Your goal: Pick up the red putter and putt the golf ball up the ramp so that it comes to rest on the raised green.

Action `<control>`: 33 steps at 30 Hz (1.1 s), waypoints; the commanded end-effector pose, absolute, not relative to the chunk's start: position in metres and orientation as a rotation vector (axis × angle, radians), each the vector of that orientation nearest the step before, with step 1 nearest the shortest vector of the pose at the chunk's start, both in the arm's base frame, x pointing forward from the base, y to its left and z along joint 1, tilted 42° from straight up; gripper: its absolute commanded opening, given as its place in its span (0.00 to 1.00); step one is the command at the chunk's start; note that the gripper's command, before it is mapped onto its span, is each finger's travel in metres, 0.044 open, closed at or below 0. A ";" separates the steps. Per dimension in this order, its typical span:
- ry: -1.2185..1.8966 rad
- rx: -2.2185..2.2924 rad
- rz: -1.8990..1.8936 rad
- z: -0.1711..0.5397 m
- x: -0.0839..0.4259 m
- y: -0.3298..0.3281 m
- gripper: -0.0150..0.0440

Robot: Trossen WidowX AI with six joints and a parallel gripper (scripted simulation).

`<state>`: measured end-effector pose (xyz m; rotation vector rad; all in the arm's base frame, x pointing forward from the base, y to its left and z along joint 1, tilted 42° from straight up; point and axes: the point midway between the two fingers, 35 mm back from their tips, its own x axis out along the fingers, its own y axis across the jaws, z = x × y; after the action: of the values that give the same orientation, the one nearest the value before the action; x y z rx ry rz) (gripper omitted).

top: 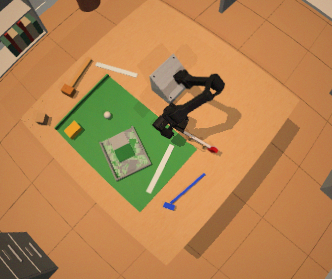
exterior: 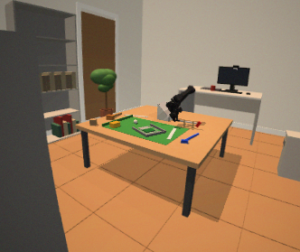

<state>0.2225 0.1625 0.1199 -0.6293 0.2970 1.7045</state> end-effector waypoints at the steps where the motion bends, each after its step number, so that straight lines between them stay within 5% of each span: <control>1: 0.296 -0.624 1.703 0.116 0.222 0.166 1.00; 20: 0.295 -0.623 1.703 0.099 0.221 0.181 1.00; 33: 0.291 -0.626 1.704 0.102 0.221 0.180 0.42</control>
<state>0.2216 0.1796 0.1020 -0.6250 0.2918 1.7028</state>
